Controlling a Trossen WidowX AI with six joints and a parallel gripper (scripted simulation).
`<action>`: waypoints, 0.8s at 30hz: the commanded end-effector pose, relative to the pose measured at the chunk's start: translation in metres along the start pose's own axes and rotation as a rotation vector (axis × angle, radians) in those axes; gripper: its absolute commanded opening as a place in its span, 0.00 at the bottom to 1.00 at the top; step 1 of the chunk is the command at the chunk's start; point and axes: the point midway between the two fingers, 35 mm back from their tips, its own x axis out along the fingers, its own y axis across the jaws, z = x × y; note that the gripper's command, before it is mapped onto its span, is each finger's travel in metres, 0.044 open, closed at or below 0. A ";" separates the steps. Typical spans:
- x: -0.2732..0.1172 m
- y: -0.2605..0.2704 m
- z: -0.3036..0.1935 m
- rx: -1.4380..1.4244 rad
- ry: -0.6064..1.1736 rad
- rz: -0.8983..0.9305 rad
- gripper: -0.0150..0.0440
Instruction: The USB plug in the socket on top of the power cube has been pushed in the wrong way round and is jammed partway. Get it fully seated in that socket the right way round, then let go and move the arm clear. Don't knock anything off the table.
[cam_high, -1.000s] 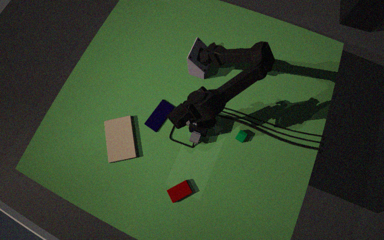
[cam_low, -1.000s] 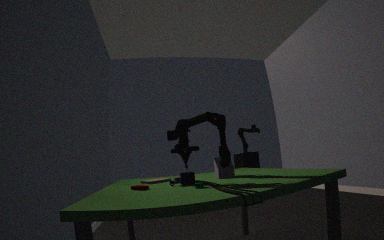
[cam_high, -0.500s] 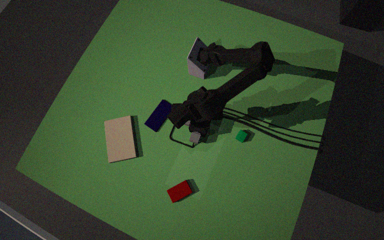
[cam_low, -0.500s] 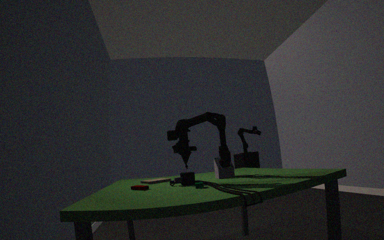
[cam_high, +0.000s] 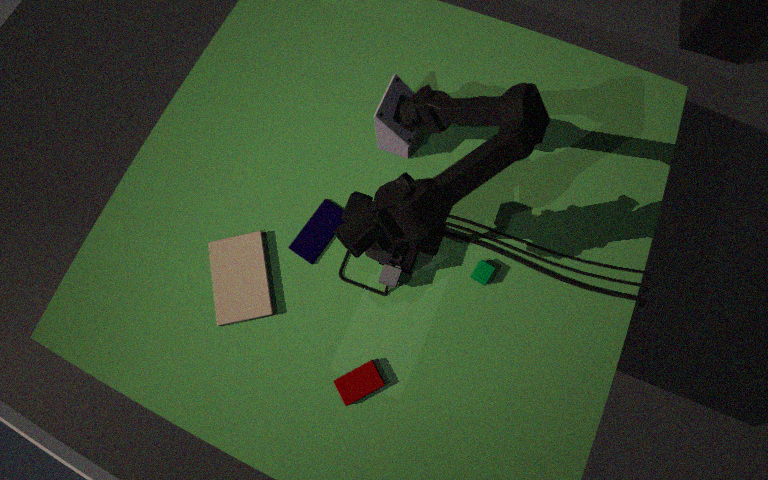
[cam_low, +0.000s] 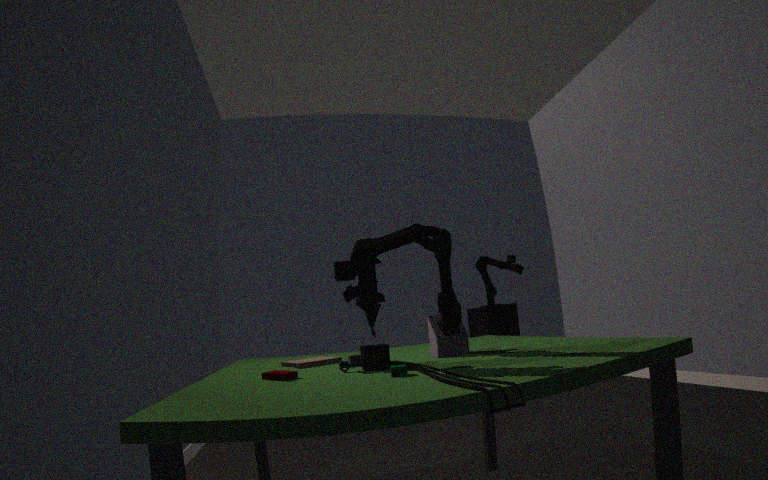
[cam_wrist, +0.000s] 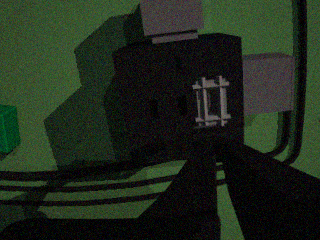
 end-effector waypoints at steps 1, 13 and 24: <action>0.000 0.000 0.000 0.105 0.000 -0.001 0.25; 0.000 0.000 0.000 0.419 0.000 -0.001 0.25; 0.000 0.000 0.000 0.707 0.000 -0.001 0.25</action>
